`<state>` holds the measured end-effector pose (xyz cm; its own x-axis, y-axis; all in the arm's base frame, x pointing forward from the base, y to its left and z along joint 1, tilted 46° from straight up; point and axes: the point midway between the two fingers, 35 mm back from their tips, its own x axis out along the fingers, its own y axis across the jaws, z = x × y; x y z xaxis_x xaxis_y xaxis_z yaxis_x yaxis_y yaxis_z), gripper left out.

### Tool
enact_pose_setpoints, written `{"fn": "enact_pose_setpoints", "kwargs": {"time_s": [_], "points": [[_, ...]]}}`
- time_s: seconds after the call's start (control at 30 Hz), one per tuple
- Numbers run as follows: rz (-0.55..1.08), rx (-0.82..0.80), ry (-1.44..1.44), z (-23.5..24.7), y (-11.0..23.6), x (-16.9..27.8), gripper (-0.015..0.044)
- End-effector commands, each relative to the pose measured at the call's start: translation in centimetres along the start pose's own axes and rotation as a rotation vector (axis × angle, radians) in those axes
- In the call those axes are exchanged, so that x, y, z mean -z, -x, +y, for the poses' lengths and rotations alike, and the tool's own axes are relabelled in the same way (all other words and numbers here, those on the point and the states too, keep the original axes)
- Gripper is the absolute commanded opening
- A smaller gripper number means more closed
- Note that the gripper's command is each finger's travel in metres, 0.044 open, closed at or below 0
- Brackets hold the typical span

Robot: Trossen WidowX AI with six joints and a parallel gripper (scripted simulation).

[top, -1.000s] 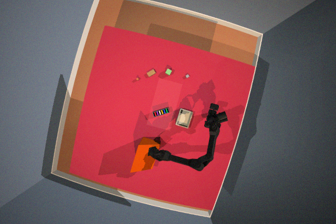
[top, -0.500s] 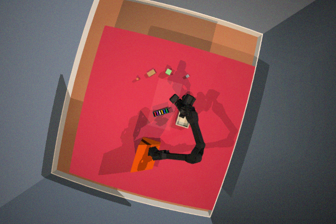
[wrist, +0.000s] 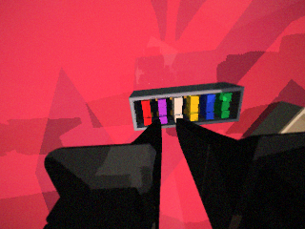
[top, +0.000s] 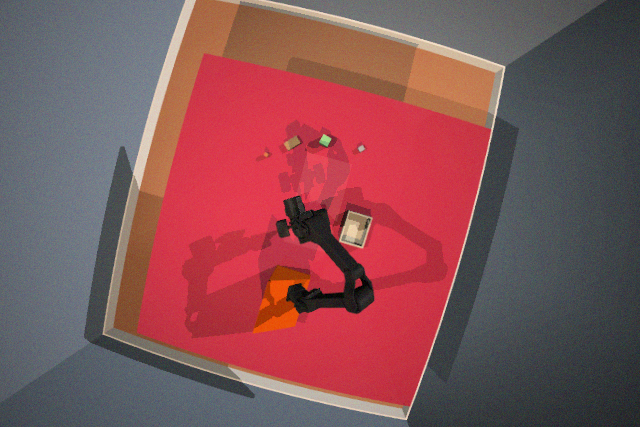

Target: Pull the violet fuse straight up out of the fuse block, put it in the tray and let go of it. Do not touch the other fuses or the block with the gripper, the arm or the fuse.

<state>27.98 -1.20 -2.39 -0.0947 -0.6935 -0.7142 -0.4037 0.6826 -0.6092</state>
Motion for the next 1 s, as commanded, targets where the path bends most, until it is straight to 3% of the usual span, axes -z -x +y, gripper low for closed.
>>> {"fn": "enact_pose_setpoints", "kwargs": {"time_s": [0.0,0.97], "points": [[0.019,0.010,0.041,0.2,-0.2,0.4,0.0066],[0.019,0.010,0.041,0.2,-2.5,0.3,0.0066]]}}
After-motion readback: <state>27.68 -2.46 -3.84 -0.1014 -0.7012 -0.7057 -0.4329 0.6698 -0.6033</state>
